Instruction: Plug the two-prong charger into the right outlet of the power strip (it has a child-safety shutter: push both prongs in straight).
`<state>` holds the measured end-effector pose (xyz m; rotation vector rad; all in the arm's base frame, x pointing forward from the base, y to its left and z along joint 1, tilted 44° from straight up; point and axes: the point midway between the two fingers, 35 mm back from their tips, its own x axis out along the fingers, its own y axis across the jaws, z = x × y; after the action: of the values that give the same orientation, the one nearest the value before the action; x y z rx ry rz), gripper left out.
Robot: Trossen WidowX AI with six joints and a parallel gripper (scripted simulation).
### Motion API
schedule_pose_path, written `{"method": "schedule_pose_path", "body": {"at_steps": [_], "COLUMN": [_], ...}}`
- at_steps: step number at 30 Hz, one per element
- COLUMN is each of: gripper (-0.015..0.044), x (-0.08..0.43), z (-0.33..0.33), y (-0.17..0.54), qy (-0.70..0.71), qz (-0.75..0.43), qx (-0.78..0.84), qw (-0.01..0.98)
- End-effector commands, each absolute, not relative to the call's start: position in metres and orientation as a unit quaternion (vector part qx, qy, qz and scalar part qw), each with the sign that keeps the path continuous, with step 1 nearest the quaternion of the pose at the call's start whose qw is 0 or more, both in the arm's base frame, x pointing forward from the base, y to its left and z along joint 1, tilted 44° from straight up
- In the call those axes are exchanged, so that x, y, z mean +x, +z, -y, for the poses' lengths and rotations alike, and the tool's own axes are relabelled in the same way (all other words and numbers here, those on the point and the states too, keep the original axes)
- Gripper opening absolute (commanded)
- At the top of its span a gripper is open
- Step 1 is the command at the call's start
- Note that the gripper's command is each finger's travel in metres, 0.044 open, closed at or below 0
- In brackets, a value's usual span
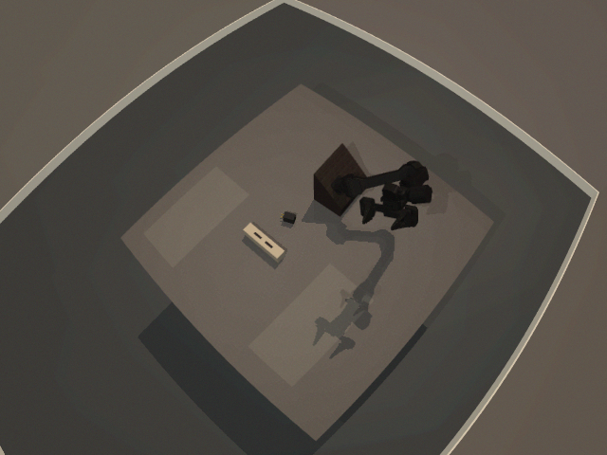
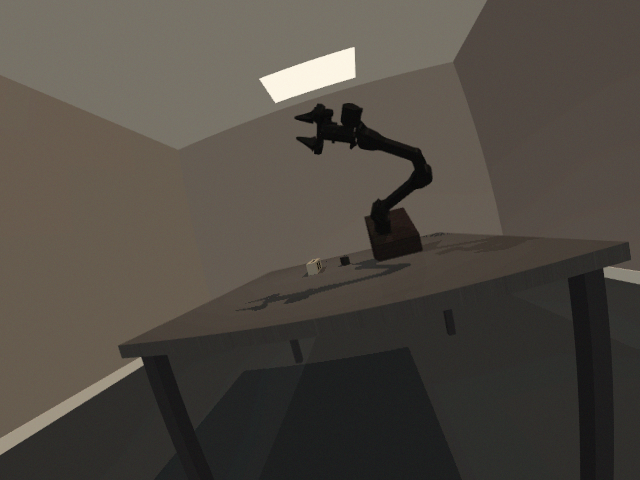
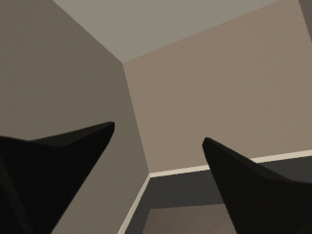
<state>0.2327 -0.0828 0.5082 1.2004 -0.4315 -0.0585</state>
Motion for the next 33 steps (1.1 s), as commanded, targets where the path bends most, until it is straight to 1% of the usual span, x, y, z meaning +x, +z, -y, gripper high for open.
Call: {"method": "schedule_pose_path", "body": {"at_steps": [1, 17, 33], "gripper": [0.044, 0.044, 0.044], "x": [0.255, 0.314, 0.345], "z": [0.093, 0.13, 0.157], "y": [0.485, 0.394, 0.304], "qy": [-0.055, -0.148, -0.219], "qz": [0.162, 0.037, -0.084], "qx": [0.552, 0.535, 0.525], "qw": [0.816, 0.831, 0.818]}}
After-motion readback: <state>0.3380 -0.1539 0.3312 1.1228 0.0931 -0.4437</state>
